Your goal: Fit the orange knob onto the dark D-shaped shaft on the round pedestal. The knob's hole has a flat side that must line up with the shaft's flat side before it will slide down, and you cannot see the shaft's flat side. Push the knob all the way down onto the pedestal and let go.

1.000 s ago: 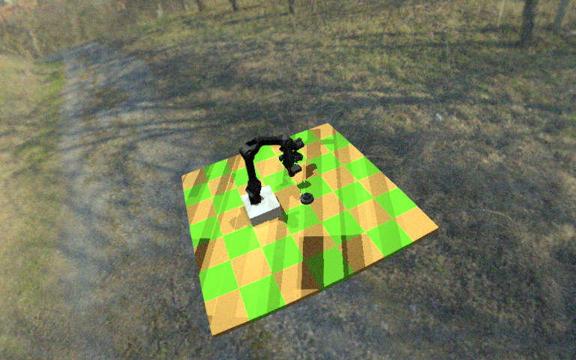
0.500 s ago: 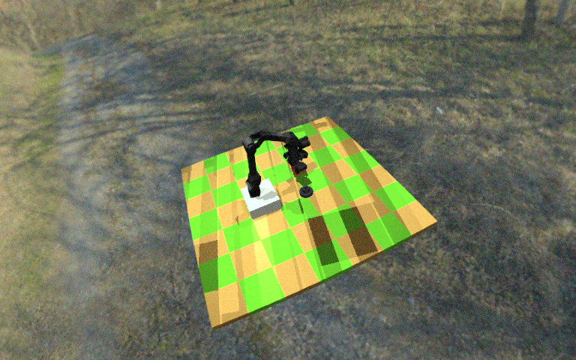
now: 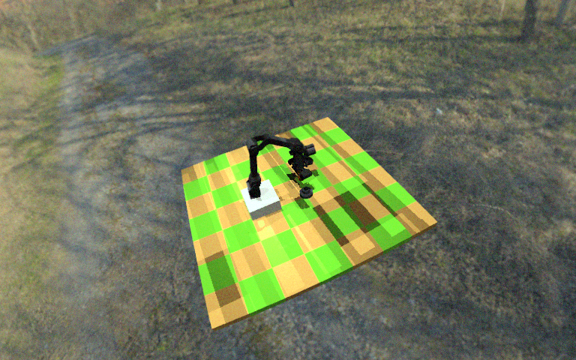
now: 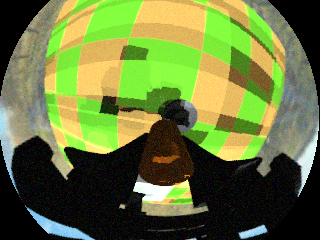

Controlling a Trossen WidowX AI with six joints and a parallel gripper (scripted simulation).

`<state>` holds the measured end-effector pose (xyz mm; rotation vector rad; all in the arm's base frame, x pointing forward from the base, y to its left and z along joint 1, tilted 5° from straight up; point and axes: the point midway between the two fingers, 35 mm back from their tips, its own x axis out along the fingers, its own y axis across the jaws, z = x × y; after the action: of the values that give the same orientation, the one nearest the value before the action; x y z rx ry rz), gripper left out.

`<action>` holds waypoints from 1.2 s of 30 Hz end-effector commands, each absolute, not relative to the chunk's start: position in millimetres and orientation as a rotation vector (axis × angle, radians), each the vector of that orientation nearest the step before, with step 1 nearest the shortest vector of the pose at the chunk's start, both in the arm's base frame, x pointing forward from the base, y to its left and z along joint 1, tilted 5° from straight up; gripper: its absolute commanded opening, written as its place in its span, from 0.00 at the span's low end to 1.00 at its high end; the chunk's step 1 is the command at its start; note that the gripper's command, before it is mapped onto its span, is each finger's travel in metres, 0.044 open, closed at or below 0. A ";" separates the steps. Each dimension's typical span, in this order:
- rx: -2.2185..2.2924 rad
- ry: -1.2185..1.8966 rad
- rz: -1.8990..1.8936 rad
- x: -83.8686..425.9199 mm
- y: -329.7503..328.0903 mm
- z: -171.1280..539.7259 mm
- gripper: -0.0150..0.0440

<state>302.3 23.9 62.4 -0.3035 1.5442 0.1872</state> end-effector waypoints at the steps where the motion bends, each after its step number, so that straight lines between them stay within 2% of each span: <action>1: -0.310 1.537 0.185 307.5 11.3 59.8 0.25; 11: -0.313 1.537 0.183 314.5 -17.3 50.7 0.25; 22: -0.313 1.538 0.182 315.1 -19.8 24.9 0.25; 36: -0.311 1.538 0.180 318.3 -20.9 28.6 0.25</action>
<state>315.3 -20.0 26.3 -0.3052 1.5449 0.1807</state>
